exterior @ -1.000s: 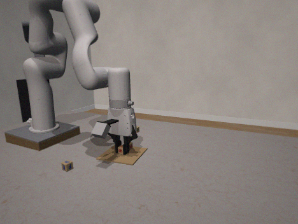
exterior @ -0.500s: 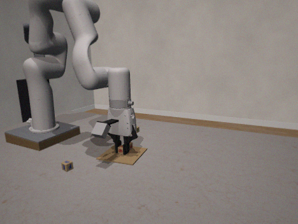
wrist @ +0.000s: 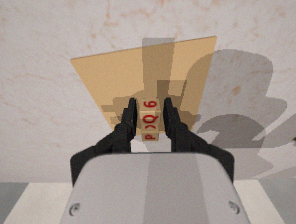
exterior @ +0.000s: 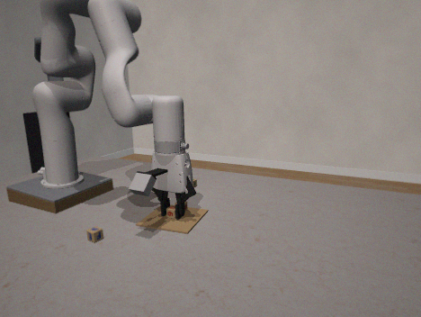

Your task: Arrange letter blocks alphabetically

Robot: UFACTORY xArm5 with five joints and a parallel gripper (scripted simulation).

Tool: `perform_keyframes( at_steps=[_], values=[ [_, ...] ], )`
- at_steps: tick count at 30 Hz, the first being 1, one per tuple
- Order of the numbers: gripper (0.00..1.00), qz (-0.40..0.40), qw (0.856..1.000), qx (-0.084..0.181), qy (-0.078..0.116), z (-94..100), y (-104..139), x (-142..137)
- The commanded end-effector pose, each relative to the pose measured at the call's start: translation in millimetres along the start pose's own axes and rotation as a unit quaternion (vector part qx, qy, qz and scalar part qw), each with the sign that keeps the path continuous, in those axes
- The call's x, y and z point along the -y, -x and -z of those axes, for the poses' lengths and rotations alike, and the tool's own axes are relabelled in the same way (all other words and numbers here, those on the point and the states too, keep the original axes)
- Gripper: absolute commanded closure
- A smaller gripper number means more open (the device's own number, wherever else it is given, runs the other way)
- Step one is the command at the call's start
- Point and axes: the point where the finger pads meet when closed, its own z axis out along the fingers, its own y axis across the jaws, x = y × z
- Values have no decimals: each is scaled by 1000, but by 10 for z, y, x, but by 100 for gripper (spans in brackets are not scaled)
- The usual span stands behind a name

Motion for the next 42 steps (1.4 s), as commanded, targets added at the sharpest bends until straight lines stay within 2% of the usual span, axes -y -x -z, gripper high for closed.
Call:
perform_keyframes(
  at_steps=[1, 14, 21, 23, 33, 42],
  values=[
    [58, 0, 1000, 0, -2, 10, 0, 13],
    [58, 0, 1000, 0, -2, 60, -1, 13],
    [58, 0, 1000, 0, -2, 345, -1, 12],
    [58, 0, 1000, 0, -2, 345, -1, 12],
    [58, 0, 1000, 0, -2, 827, 2, 10],
    [58, 0, 1000, 0, -2, 904, 2, 10]
  ],
)
